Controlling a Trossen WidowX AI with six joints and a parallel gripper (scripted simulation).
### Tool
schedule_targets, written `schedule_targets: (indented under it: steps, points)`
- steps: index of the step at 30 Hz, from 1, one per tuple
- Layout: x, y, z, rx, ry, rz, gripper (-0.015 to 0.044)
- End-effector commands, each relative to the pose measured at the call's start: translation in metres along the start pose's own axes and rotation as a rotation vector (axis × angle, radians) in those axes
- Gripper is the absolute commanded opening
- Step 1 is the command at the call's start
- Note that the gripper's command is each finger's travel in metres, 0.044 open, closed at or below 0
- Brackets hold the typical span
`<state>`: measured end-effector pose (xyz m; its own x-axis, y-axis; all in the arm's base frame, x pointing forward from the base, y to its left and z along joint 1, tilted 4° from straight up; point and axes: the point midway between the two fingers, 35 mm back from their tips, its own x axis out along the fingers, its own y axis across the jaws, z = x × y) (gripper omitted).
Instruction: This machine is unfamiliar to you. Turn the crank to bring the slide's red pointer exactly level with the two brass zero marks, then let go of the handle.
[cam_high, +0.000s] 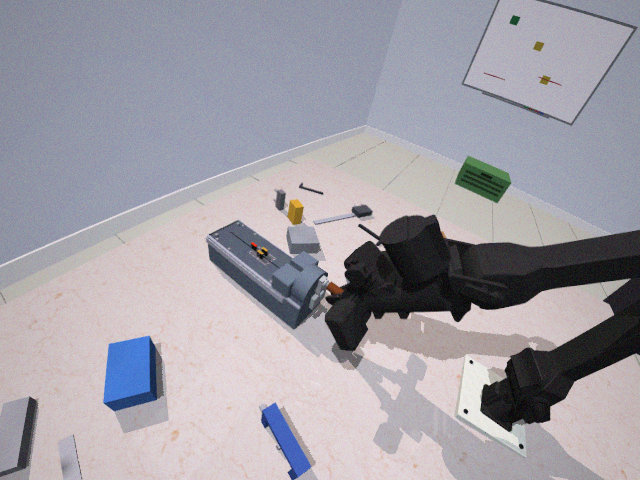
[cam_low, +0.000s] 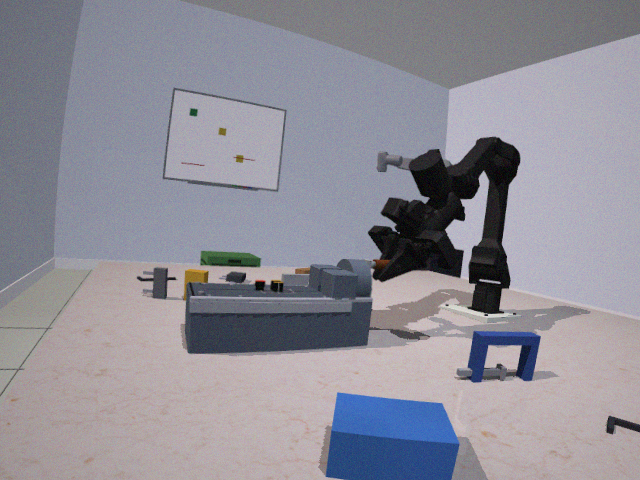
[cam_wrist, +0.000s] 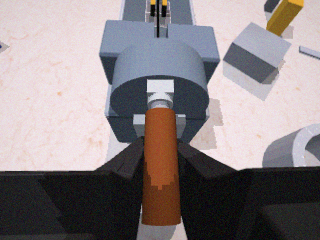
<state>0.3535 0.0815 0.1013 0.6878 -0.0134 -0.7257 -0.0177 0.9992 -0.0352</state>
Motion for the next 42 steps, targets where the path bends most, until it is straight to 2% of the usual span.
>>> schedule_targets:
  steps: [1, 42]
  points:
    - [-0.001, -0.009, 0.0, 0.007, -0.003, -0.022, 0.0]
    - [0.006, -0.023, -0.007, 0.006, -0.003, -0.023, 0.0]
